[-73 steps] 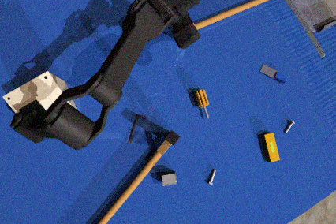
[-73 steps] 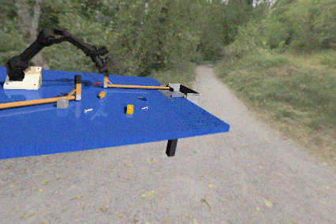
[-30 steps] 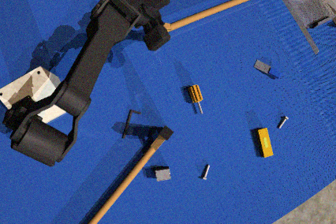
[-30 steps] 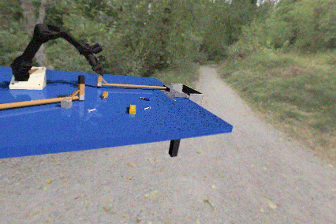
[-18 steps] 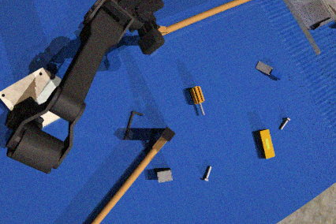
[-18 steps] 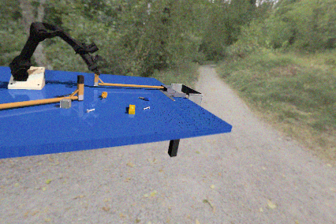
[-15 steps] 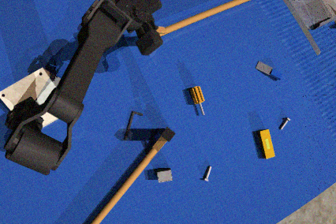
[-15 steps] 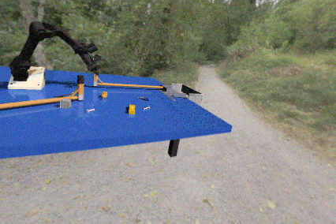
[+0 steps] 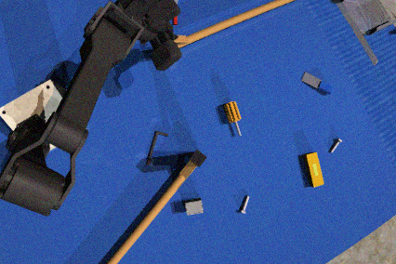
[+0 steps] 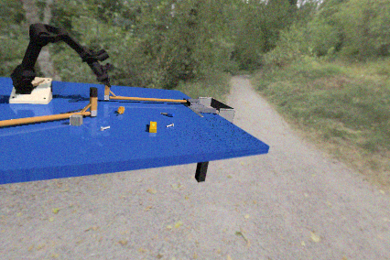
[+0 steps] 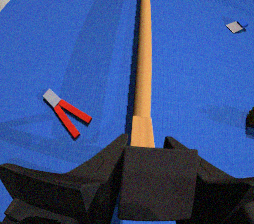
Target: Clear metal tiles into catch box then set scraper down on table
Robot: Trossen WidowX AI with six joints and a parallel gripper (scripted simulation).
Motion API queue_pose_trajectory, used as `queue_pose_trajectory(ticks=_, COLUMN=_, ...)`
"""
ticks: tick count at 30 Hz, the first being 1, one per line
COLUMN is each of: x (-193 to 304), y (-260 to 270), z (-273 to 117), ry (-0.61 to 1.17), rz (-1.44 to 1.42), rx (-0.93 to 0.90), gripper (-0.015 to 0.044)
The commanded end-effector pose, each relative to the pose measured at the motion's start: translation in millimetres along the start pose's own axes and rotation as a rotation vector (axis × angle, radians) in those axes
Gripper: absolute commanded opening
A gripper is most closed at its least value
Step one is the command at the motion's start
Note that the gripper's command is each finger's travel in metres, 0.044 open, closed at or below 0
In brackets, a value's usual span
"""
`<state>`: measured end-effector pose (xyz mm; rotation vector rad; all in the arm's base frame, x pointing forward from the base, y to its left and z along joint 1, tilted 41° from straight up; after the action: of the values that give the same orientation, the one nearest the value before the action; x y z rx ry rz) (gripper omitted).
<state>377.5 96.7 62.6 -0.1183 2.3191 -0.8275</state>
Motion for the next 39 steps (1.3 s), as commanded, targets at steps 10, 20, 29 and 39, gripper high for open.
queue_pose_trajectory(ticks=10, x=15.2, y=-3.8, z=-13.9, ry=-0.014, rz=0.007, rx=0.0, gripper=0.0)
queue_pose_trajectory(ticks=20, x=29.2, y=-8.1, z=-21.4, ry=-0.016, rz=0.006, rx=0.001, gripper=0.0)
queue_pose_trajectory(ticks=29, x=41.6, y=-12.0, z=-27.6, ry=-0.018, rz=0.006, rx=0.001, gripper=0.0)
queue_pose_trajectory(ticks=39, x=44.5, y=-19.8, z=-29.4, ry=-0.017, rz=0.006, rx=0.002, gripper=0.0)
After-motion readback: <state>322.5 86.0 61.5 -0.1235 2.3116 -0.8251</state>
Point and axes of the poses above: the point midway between the two fingers, 35 mm back from their tips, its own z axis out along the fingers, its own y axis across the jaws, x = y × z, the point moved 5 cm from there along -z, back along the fingers, and after that the axes turned 6 degrees about z, right-handed, at the moved point
